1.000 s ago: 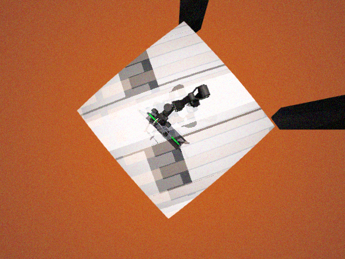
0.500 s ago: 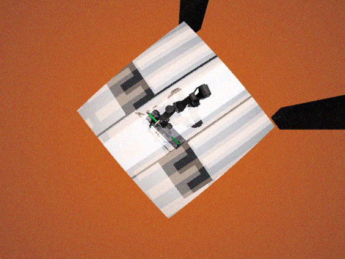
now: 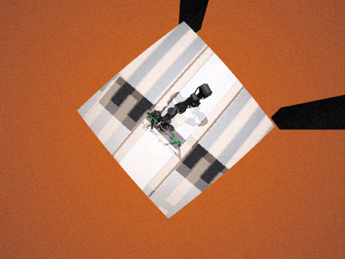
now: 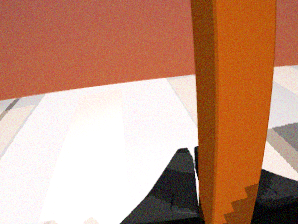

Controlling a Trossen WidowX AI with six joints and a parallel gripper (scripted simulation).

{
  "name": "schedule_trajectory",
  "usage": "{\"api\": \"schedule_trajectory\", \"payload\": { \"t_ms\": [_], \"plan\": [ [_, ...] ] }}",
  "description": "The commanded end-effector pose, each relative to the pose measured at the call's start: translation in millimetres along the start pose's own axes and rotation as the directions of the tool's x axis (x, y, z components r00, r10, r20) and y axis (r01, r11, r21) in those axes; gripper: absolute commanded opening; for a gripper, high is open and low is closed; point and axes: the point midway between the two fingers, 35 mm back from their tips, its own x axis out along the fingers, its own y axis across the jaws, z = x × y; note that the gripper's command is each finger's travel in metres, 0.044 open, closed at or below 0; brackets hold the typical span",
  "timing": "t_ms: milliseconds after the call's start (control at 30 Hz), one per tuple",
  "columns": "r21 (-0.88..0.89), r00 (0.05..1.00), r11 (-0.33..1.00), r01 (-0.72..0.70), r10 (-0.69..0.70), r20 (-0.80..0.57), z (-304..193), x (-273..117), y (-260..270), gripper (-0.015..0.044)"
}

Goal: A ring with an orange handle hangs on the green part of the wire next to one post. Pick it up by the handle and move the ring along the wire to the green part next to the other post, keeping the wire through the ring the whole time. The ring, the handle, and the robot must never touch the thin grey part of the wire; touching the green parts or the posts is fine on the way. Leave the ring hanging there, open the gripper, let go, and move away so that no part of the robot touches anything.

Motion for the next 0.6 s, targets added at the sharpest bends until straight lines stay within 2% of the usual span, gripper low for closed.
{"api": "schedule_trajectory", "payload": {
  "t_ms": [0, 567],
  "plan": [
    [0.009, 1.0, 1.0, 0.011, -0.011, 0.004, 0.8, -0.5, 3.8, -0.015],
    [0.037, 0.997, 0.997, 0.074, -0.075, 0.002, 1.4, 0.3, 22.1, -0.015]
  ]
}}
